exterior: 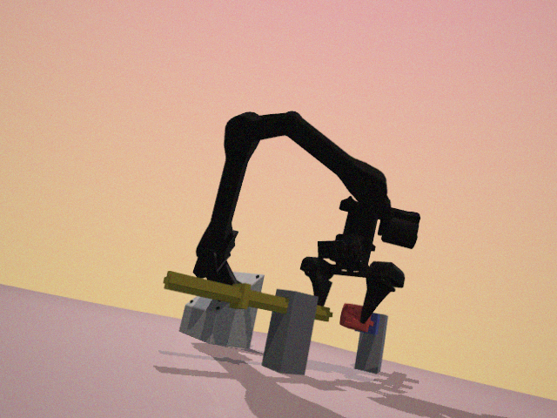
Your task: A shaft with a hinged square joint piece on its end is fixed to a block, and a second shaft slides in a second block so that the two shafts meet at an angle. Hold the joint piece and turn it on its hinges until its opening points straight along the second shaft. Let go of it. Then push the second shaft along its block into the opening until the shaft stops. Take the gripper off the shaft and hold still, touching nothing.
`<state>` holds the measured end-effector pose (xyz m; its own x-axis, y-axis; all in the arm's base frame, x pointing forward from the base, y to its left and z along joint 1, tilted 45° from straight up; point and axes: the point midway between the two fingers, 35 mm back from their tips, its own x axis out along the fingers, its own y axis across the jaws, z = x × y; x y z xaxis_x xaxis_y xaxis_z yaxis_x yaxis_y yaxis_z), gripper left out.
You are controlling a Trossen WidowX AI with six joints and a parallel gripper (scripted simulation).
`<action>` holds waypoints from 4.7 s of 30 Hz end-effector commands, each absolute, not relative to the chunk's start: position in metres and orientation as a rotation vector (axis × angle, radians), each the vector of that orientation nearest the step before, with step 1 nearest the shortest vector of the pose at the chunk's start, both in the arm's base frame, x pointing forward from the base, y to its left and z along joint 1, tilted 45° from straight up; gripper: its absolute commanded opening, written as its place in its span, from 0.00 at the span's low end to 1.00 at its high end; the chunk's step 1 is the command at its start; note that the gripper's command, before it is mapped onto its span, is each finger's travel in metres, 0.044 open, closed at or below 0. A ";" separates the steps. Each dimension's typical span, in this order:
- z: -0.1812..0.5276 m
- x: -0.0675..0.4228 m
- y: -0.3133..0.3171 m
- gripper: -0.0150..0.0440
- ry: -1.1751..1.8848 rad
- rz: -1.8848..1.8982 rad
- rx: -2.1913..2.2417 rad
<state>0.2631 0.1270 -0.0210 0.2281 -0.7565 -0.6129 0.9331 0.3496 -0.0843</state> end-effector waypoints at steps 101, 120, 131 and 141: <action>-0.070 0.256 0.132 0.56 0.628 -1.188 0.334; -0.070 0.256 0.132 0.56 0.628 -1.188 0.334; -0.070 0.256 0.132 0.56 0.628 -1.188 0.334; -0.070 0.256 0.133 0.50 0.629 -1.190 0.338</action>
